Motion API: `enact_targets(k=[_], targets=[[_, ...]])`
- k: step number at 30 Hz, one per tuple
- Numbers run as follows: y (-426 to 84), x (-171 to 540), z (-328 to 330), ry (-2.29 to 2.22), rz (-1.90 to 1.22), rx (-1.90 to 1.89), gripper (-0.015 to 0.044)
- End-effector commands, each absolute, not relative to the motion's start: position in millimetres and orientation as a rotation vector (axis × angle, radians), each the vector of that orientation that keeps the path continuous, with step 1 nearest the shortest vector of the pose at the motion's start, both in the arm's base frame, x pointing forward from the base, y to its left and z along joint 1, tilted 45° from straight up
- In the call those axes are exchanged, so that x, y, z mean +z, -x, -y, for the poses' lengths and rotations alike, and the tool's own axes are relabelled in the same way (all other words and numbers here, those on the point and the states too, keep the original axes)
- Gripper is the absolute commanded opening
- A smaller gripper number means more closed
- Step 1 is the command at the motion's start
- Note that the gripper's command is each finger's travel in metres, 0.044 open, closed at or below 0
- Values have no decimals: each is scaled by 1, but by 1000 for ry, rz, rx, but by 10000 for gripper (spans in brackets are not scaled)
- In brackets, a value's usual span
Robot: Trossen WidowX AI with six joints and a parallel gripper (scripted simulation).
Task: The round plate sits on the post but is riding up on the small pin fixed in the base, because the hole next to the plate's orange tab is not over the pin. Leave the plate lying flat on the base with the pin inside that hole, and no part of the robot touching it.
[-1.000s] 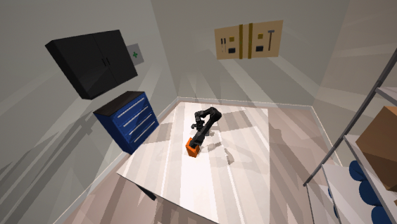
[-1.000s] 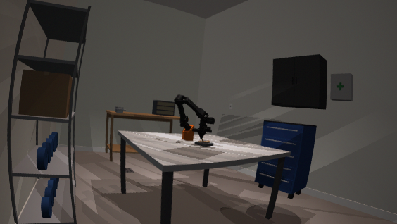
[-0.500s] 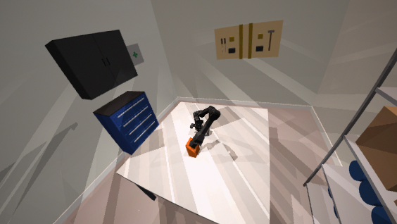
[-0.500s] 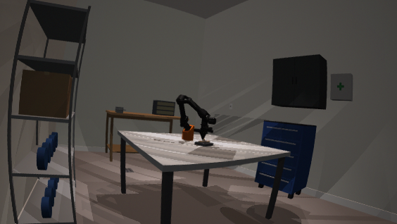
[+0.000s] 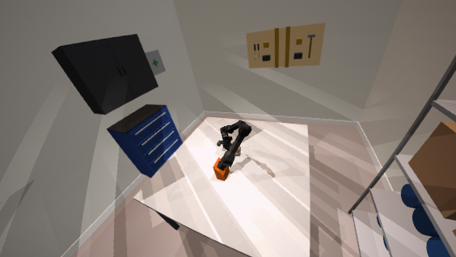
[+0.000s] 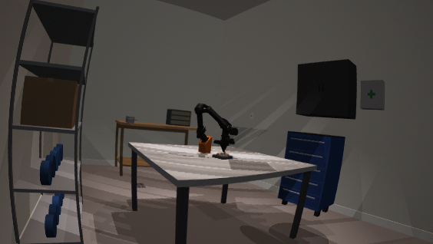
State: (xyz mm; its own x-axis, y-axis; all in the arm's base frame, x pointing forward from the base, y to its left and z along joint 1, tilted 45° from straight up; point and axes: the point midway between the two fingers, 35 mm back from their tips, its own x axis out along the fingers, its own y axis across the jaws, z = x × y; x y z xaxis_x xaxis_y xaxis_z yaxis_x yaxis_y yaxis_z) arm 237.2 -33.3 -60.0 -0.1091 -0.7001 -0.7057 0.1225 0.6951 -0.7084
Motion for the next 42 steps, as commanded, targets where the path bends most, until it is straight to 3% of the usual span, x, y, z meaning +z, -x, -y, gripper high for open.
enact_targets(k=[1,42], targets=[[-242,-62,30,482,-1527,-749,0],[-255,-41,1,489,-1525,-740,0]])
